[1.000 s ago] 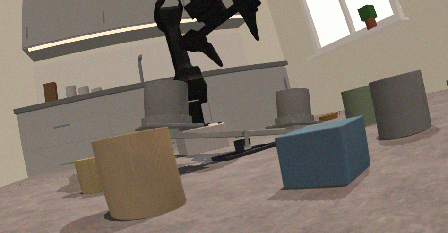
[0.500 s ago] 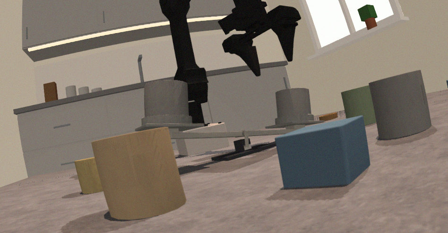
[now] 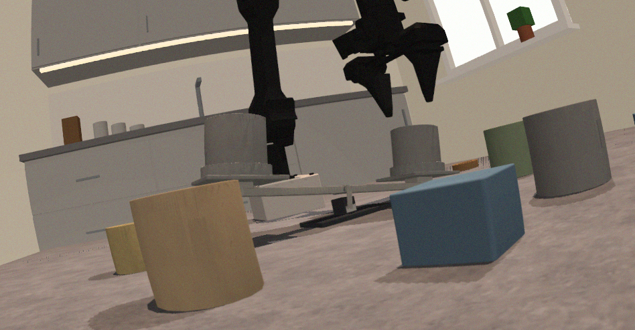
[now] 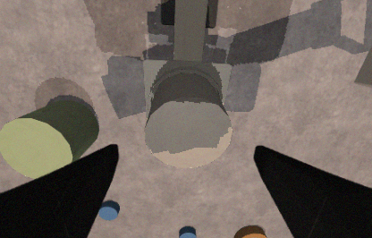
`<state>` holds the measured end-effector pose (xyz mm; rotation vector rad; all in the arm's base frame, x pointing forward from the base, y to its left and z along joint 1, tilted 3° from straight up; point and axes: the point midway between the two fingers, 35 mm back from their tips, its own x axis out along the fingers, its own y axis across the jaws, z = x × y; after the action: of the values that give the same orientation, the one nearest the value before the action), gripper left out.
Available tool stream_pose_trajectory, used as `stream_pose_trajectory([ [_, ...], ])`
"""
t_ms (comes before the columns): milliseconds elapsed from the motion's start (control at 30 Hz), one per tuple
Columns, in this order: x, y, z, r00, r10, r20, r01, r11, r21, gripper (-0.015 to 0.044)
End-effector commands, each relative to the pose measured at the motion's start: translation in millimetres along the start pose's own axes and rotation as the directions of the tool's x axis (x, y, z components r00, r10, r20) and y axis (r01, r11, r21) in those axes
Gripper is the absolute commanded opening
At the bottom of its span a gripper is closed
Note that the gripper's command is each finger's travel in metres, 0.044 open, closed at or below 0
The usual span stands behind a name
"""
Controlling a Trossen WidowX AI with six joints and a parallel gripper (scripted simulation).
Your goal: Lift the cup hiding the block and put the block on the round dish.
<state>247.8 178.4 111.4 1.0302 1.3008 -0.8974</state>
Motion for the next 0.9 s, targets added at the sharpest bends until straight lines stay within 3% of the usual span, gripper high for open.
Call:
stream_pose_trajectory([
  [0,12.2,-2.0,1.0,1.0,-0.012,0.01,0.012,1.0,0.008,0.044],
  [867,49.0,-1.1,0.9,1.0,-0.012,0.01,0.012,1.0,0.008,0.044],
])
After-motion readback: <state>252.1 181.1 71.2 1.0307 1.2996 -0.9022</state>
